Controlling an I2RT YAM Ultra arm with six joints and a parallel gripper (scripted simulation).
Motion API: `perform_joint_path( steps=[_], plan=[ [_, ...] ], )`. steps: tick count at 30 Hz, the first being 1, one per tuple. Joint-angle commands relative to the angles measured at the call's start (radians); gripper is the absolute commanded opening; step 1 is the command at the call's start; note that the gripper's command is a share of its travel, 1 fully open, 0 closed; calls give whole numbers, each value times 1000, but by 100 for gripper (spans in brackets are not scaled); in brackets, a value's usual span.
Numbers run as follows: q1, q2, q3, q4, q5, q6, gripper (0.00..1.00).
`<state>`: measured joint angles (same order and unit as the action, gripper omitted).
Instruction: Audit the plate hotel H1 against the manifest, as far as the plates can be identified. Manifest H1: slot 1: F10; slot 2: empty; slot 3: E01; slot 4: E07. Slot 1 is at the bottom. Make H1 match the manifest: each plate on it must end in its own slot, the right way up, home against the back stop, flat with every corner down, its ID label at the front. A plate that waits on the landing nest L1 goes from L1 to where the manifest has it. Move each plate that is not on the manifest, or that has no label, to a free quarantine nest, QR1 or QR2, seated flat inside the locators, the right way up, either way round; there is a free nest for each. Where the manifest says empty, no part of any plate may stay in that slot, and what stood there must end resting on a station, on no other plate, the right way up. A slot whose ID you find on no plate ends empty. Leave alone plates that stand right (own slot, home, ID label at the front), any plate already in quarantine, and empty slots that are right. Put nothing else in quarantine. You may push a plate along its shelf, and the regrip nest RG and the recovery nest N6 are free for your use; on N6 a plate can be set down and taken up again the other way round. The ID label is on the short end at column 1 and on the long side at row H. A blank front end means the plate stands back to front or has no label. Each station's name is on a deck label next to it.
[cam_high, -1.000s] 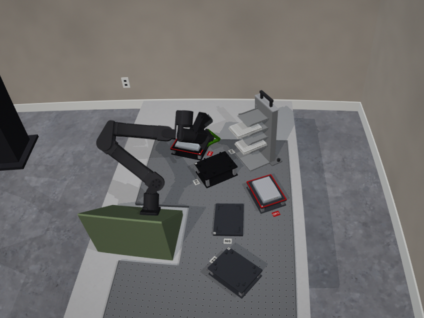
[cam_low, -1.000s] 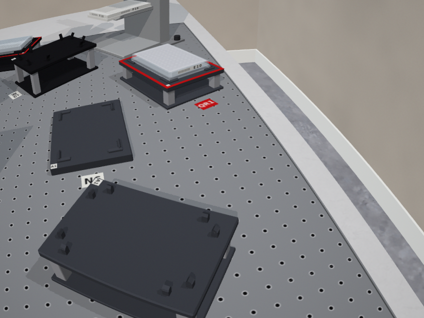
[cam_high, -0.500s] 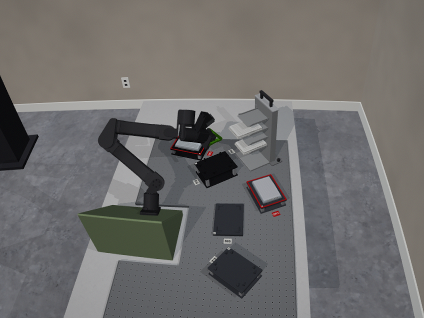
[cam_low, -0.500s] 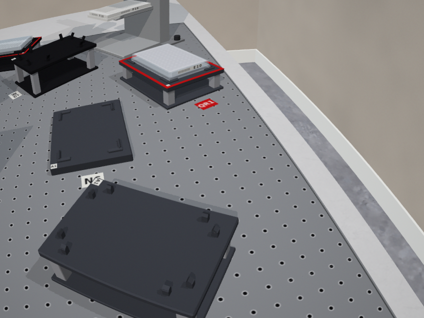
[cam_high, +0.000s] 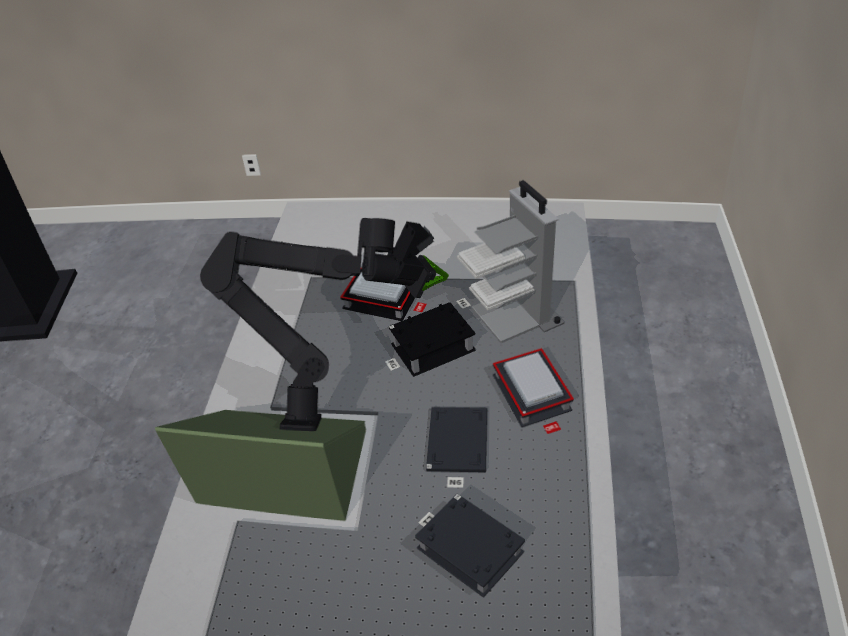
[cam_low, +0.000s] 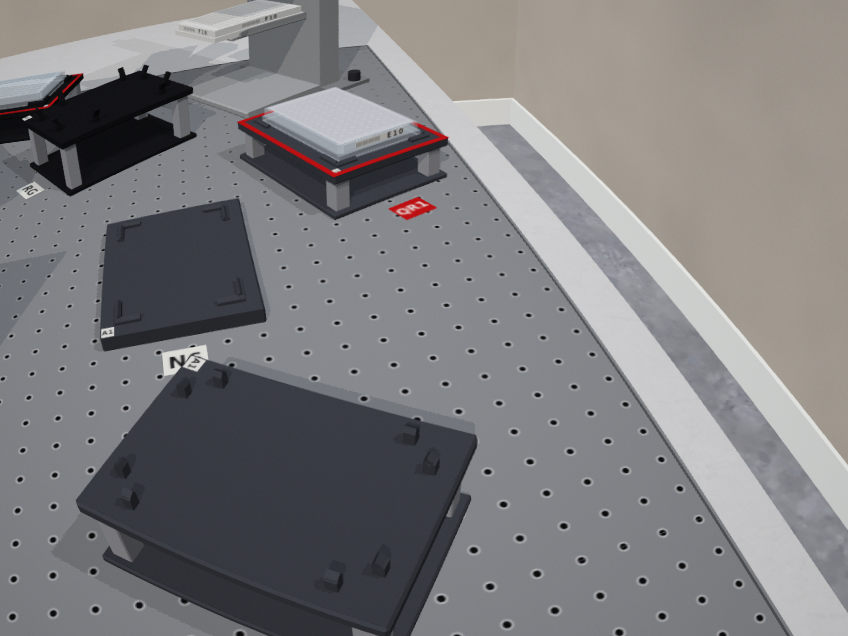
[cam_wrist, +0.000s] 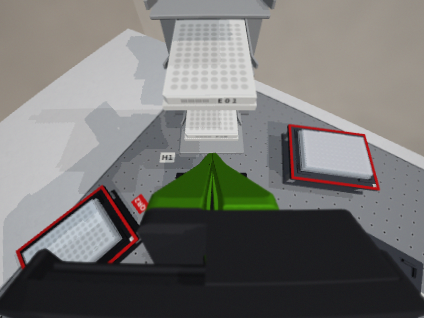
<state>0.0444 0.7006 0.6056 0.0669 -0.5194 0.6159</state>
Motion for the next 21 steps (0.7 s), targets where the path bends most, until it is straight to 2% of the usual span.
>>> perform_joint_path(
  steps=[1,21],
  plan=[
    [0,0,16,8,15,0,0],
    [13,56,47,34,28,0,0]
  ],
)
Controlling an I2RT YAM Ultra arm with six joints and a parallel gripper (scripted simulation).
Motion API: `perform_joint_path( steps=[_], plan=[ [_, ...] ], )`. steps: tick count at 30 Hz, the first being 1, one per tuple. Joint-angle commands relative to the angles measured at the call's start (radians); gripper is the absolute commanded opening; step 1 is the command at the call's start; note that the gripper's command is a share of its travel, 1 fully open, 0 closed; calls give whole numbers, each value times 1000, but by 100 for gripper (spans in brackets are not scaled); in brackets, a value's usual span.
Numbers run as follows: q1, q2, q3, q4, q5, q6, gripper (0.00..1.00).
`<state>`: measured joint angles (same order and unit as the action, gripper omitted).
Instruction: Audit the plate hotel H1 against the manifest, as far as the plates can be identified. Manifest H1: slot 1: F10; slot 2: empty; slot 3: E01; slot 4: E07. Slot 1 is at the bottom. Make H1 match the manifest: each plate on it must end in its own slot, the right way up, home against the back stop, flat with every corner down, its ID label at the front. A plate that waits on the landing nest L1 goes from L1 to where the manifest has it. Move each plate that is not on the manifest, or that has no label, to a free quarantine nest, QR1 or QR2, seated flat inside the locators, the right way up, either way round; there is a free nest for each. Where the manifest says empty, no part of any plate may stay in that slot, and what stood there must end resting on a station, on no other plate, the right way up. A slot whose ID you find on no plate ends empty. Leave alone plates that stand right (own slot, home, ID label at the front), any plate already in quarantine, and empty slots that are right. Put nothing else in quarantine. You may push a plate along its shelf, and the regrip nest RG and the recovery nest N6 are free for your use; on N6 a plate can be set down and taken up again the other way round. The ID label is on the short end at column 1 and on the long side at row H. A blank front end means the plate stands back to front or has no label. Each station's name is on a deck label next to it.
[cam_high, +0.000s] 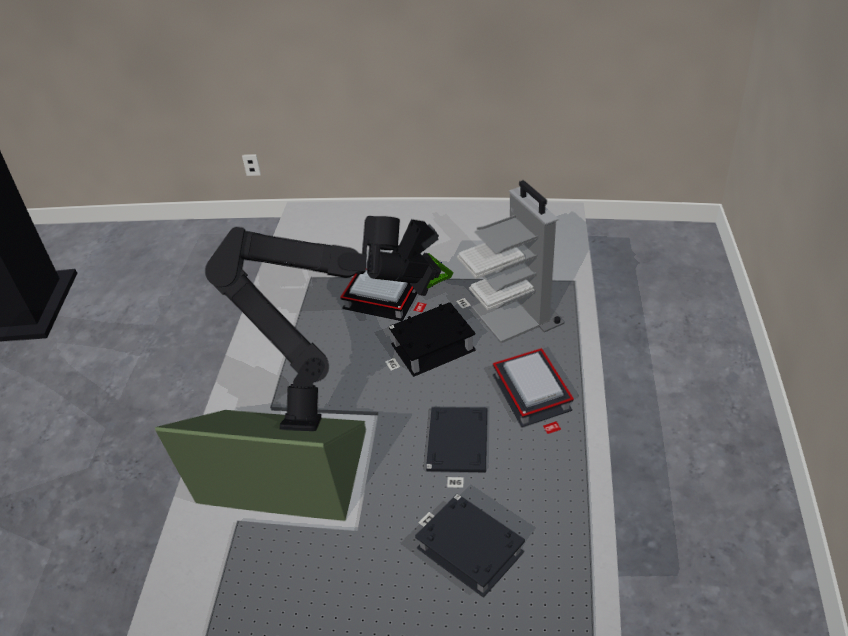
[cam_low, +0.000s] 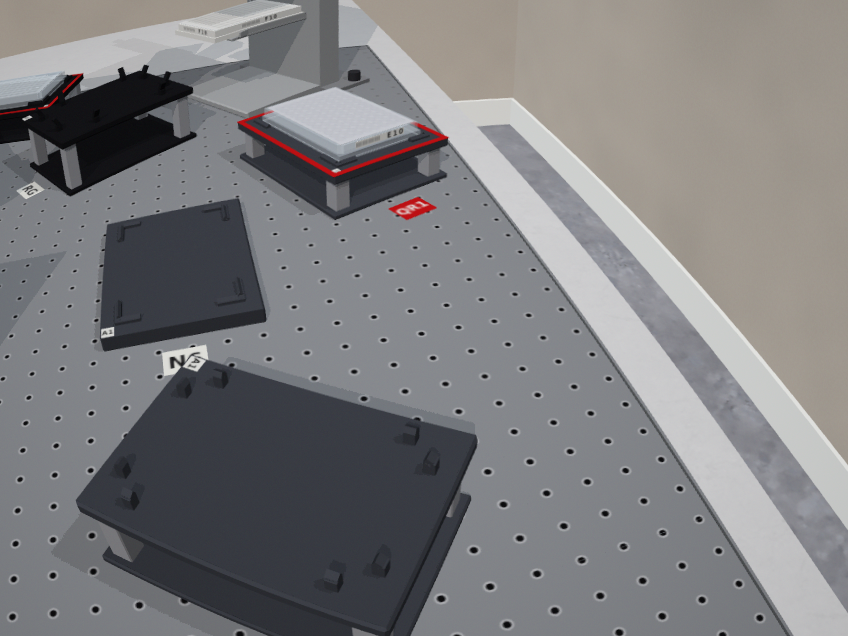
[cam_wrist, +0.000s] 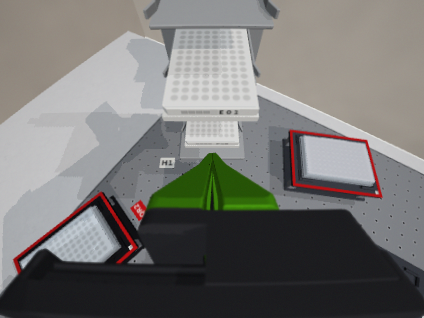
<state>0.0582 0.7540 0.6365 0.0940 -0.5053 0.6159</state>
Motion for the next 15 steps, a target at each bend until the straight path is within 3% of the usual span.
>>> perform_joint_path(
  steps=[1,15],
  plan=[
    [0,6,18,8,15,0,0],
    [8,42,40,23,23,0,0]
  ],
)
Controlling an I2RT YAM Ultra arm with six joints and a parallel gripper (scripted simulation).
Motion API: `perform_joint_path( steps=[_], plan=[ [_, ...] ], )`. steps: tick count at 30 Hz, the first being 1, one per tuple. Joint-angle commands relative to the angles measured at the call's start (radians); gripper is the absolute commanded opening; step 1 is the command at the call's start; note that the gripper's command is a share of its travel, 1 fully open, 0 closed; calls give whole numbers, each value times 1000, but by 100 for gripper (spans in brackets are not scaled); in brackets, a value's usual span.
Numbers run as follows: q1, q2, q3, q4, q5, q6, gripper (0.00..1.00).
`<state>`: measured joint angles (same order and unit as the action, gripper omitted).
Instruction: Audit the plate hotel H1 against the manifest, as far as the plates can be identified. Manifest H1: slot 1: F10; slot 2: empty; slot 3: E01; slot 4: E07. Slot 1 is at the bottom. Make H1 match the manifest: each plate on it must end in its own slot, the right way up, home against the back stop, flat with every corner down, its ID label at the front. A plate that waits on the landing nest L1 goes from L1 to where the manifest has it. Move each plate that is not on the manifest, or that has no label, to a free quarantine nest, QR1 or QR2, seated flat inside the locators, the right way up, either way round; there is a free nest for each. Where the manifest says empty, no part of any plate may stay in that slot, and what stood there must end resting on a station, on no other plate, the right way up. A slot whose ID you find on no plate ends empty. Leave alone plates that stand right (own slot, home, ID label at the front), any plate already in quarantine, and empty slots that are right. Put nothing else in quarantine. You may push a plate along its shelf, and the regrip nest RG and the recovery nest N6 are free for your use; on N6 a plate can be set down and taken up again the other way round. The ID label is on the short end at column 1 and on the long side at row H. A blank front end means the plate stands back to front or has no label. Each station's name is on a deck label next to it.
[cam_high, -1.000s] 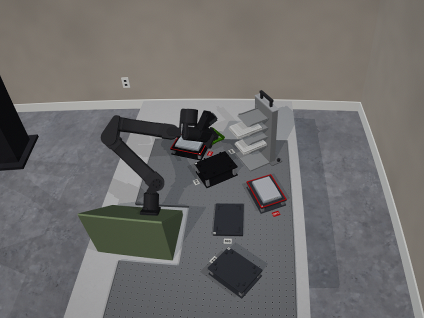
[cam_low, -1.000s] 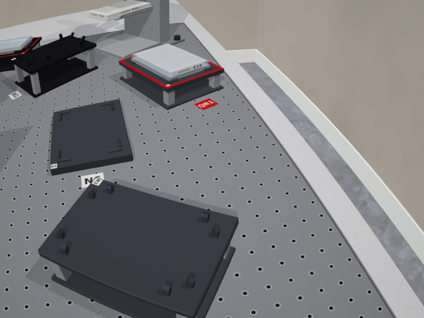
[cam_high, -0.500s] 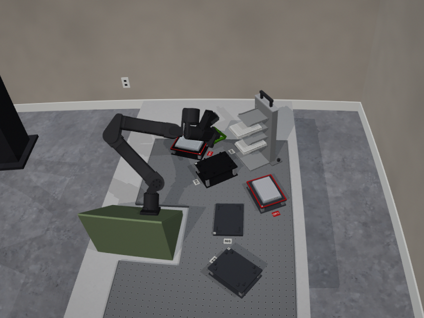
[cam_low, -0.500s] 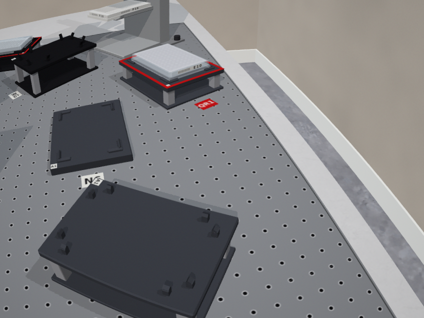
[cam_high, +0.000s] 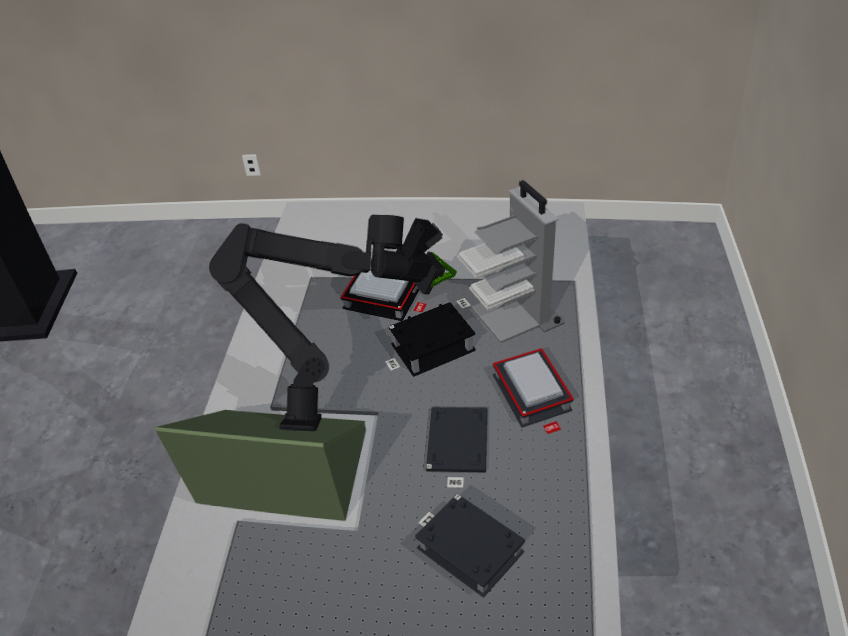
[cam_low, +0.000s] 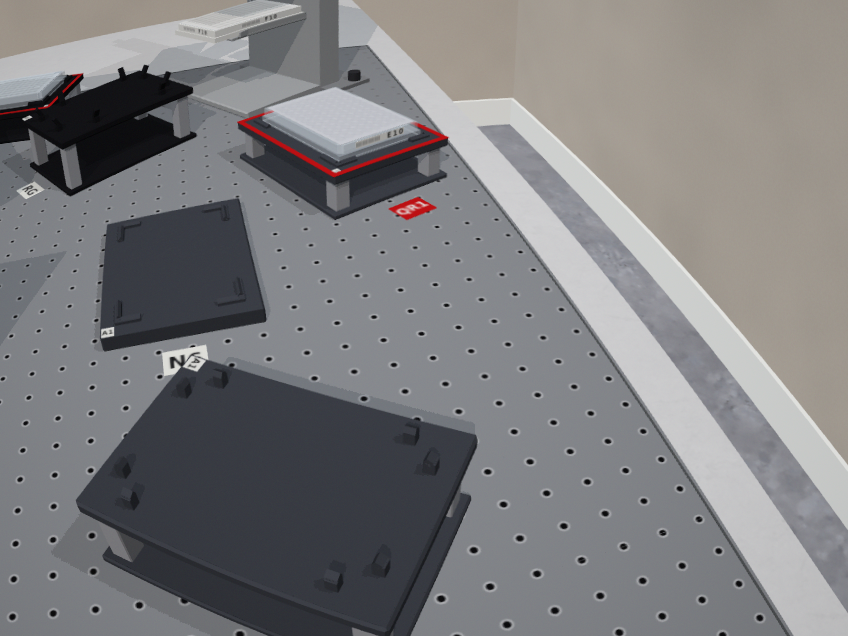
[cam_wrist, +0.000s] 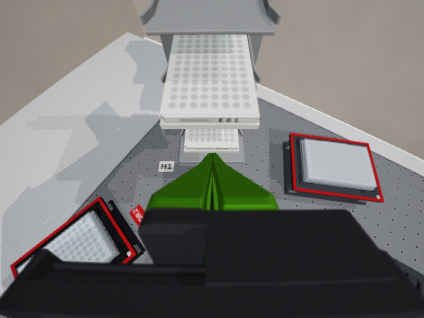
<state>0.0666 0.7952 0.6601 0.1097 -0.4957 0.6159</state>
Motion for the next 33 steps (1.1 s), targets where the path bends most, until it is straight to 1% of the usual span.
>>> perform_joint_path(
  steps=[1,33],
  plan=[
    [0,4,18,9,14,0,0],
    [15,86,72,37,29,1,0]
  ],
)
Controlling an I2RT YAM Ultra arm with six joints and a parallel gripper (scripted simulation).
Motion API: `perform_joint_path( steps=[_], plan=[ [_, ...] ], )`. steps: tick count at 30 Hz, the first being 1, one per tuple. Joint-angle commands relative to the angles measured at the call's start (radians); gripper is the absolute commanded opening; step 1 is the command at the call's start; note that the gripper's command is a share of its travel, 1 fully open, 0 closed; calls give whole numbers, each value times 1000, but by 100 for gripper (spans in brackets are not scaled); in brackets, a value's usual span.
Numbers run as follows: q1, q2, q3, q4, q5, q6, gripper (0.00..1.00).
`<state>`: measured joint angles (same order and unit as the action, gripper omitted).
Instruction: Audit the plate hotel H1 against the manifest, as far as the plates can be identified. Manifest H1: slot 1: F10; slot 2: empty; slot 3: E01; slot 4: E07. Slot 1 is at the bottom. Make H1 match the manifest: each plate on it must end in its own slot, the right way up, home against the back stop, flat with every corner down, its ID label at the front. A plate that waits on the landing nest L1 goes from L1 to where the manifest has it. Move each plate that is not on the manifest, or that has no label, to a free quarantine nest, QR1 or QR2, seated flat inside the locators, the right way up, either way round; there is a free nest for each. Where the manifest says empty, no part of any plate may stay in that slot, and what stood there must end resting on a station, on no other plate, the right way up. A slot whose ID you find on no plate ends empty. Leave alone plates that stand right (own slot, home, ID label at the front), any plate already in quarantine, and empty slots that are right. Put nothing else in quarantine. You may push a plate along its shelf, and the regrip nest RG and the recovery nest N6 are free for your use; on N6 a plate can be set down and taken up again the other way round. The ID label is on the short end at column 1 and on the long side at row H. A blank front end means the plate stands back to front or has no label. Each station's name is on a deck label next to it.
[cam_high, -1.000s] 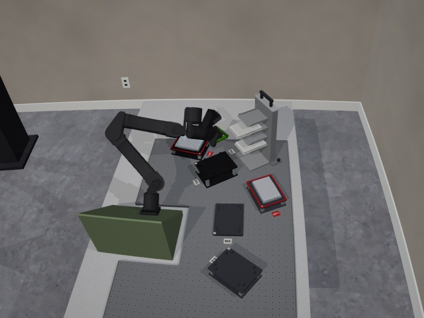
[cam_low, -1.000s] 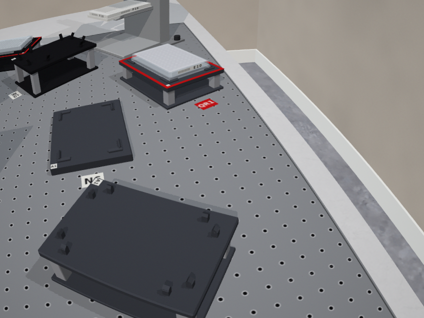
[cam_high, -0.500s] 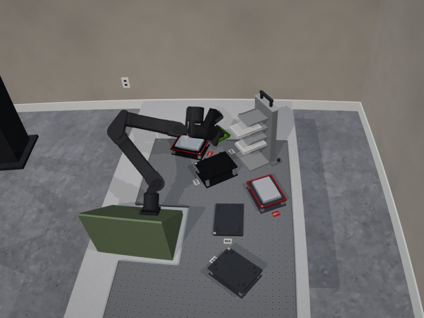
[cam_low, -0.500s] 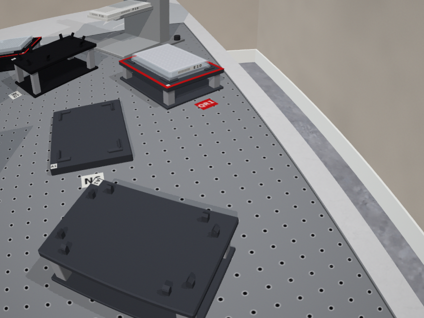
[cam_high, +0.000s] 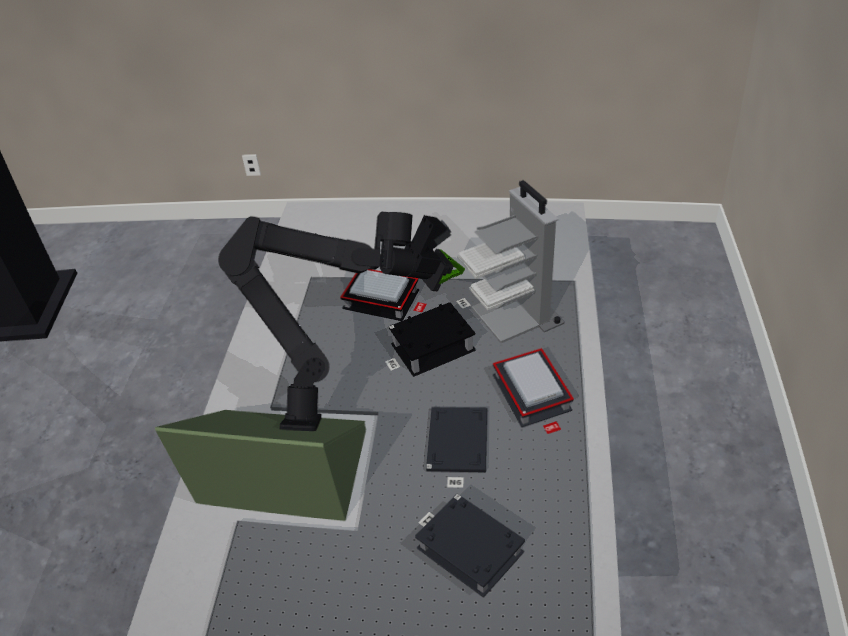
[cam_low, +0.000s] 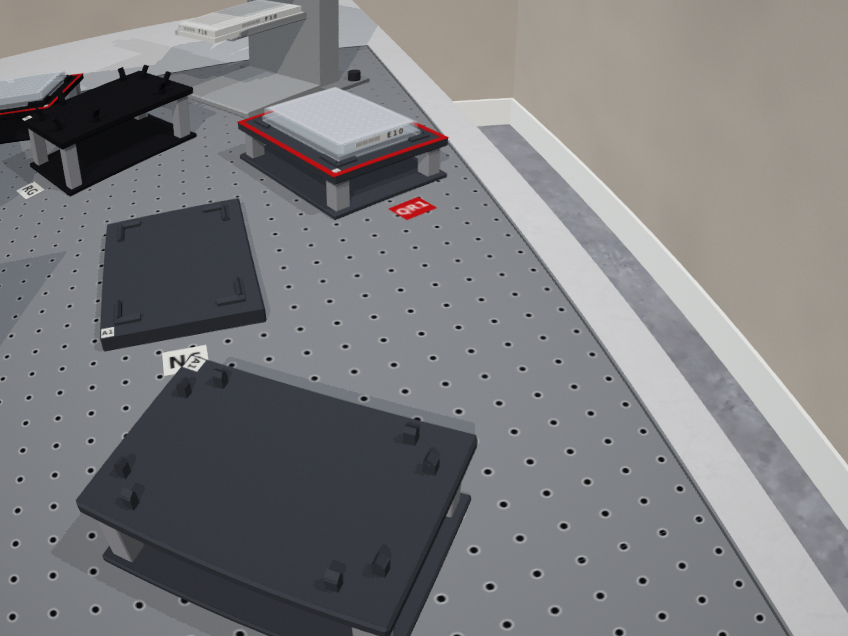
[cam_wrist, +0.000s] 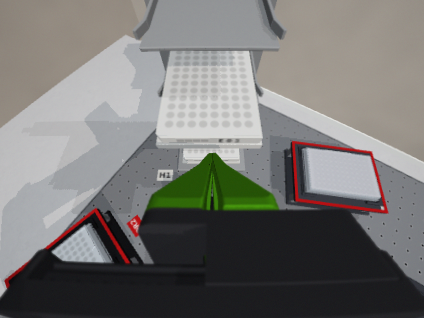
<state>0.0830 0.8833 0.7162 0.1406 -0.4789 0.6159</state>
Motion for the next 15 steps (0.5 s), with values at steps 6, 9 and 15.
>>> perform_joint_path(
  steps=[6,9,15],
  plan=[
    [2,15,28,11,16,1,0],
    [3,24,34,14,17,1,0],
    [6,41,47,18,20,1,0]
  ],
)
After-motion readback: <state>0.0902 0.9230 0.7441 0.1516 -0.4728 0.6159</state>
